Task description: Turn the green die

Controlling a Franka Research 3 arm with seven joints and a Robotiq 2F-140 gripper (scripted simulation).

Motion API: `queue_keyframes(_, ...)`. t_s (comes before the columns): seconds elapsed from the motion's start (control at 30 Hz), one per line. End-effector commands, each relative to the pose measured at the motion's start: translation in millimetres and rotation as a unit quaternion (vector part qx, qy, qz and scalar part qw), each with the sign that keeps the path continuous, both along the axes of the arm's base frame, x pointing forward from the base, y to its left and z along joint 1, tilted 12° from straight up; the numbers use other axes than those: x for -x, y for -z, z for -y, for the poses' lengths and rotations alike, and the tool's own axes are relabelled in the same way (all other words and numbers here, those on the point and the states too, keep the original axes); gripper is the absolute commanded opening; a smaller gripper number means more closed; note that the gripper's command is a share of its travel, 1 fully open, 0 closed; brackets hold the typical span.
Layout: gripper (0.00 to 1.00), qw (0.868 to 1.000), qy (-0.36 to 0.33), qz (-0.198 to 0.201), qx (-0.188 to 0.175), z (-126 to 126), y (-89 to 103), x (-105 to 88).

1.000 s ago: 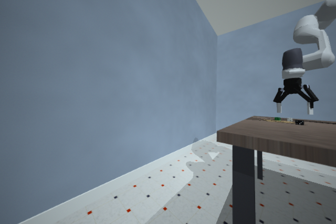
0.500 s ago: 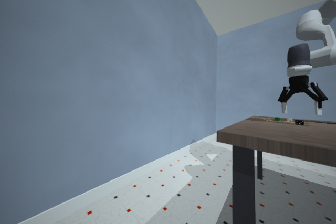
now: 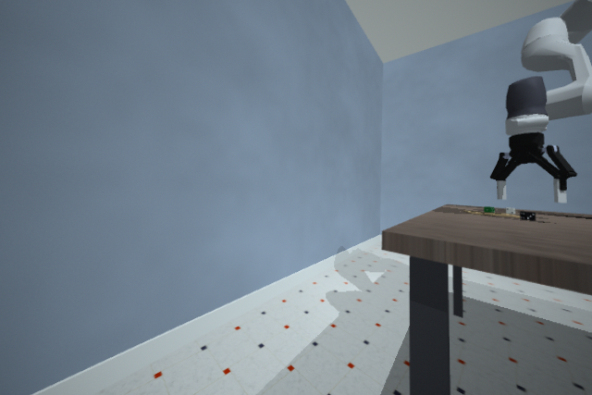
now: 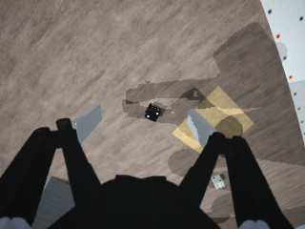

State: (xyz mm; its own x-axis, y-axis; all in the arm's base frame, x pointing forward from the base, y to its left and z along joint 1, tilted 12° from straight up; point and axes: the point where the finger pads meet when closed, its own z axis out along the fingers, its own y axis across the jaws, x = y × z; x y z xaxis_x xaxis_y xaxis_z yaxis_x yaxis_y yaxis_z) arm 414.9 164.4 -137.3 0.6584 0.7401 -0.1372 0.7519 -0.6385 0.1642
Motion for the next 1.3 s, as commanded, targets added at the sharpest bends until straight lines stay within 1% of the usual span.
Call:
queue_keyframes(0.0,1.0,1.0,0.007,0.002,-0.002,-1,0.2,-0.8)
queue_keyframes(0.87,1.0,1.0,0.007,0.002,-0.002,-1,-1.2,-0.8)
queue_keyframes(1.0,1.0,1.0,0.007,0.002,-0.002,-4,-13.3,-0.3)
queue_keyframes(1.07,1.0,1.0,0.007,0.002,-0.002,-4,-13.3,-0.3)
queue_keyframes(1.27,1.0,1.0,0.007,0.002,-0.002,-12,-51.1,1.0)
